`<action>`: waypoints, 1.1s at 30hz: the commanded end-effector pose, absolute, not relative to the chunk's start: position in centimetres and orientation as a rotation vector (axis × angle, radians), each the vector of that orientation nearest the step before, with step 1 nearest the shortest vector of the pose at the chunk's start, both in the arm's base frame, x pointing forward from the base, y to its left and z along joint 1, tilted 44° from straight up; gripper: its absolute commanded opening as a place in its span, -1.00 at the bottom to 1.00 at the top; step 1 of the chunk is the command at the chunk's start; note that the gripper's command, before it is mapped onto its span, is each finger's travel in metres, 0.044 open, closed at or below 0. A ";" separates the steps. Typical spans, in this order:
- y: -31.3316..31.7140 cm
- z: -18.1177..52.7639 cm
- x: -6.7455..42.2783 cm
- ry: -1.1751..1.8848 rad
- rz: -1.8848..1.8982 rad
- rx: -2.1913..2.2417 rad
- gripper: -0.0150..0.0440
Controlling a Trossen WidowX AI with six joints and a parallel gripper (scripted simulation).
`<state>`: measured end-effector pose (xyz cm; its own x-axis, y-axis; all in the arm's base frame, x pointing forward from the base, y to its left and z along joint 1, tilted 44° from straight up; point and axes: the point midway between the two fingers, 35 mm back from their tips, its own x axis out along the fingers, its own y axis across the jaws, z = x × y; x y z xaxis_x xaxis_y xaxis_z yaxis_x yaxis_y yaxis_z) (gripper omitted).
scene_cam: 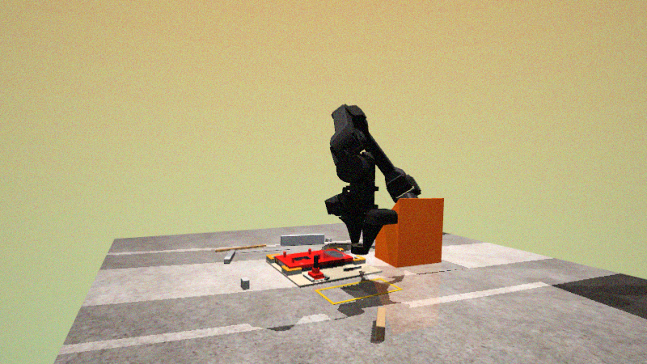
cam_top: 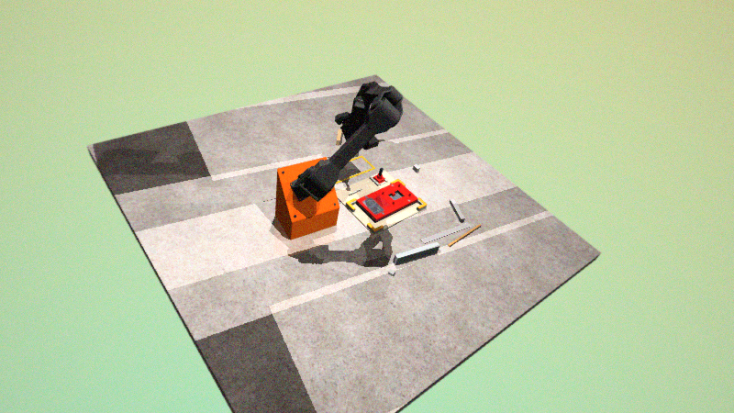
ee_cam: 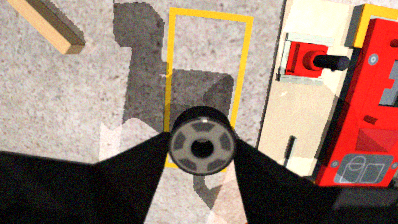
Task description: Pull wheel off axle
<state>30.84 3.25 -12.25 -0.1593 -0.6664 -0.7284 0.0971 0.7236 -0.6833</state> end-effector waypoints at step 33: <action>0.4 -15.3 30.0 1.607 -0.717 -0.480 0.53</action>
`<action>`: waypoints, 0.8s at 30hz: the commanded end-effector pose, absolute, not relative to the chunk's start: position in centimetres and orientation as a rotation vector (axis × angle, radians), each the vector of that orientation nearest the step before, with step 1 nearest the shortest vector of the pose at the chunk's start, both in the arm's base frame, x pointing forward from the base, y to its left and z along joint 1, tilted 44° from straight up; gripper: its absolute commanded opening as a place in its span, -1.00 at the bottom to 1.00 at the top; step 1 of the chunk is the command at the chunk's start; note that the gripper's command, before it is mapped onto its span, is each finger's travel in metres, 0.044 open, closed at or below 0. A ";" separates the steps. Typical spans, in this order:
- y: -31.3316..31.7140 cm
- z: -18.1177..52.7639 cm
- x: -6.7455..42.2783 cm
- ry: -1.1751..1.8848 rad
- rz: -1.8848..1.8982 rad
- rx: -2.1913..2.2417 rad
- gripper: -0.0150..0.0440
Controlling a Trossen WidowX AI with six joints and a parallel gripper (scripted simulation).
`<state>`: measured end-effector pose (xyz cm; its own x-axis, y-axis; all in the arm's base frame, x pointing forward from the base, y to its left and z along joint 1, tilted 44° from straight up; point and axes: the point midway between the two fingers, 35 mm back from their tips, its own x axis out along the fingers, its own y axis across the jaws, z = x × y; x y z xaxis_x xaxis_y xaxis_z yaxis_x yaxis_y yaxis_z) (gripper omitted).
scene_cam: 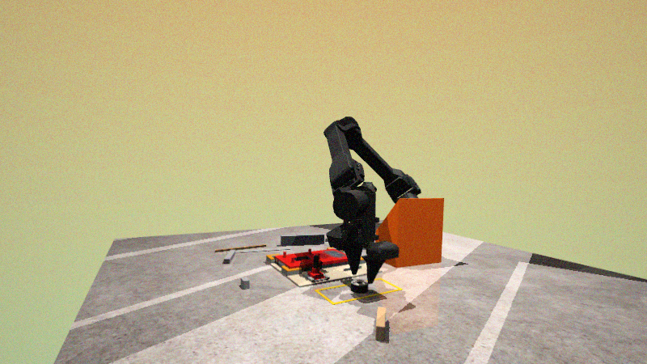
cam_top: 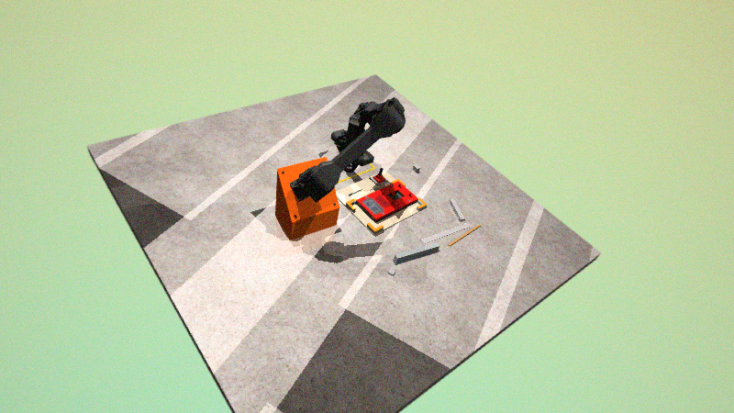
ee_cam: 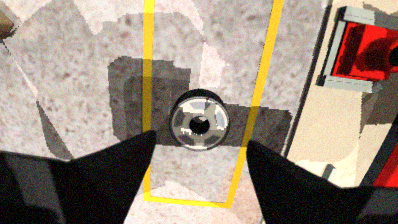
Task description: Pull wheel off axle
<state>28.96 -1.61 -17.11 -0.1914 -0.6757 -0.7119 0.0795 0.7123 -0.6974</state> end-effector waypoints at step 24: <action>3.5 -7.9 22.4 1.610 -0.714 -0.483 1.00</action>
